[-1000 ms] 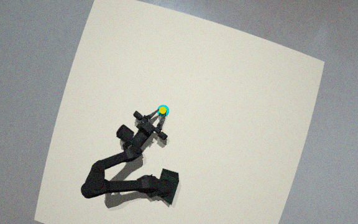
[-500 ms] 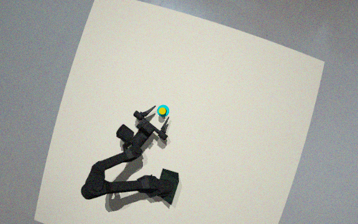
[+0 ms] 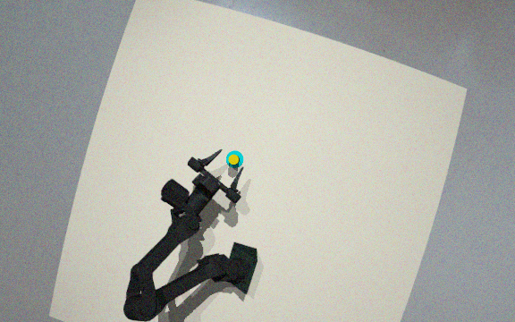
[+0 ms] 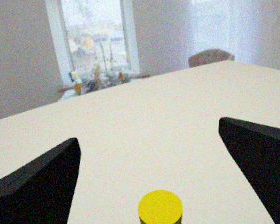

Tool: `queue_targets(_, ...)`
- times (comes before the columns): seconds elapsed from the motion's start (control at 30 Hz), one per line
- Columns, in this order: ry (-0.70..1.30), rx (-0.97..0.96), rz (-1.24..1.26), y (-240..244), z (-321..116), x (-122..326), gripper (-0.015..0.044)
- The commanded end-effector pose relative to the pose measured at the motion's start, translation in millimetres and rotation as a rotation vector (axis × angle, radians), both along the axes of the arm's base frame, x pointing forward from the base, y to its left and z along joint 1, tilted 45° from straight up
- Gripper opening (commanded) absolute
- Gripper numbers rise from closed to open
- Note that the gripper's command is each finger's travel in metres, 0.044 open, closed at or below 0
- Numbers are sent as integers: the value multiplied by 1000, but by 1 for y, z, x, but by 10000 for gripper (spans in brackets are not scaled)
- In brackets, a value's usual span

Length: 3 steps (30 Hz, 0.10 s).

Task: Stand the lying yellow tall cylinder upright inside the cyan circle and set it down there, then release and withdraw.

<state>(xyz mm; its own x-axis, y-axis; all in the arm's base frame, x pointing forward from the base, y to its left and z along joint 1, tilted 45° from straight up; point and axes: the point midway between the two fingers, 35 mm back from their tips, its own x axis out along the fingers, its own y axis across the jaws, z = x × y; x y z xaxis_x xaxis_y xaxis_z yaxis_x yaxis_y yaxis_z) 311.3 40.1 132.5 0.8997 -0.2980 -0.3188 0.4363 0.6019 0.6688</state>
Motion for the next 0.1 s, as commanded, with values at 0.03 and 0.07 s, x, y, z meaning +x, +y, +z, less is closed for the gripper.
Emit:
queue_targets(0.03,-1,-6,6,-13,12,-4,400)
queue_targets(0.07,-1,-6,6,-13,12,-4,400)
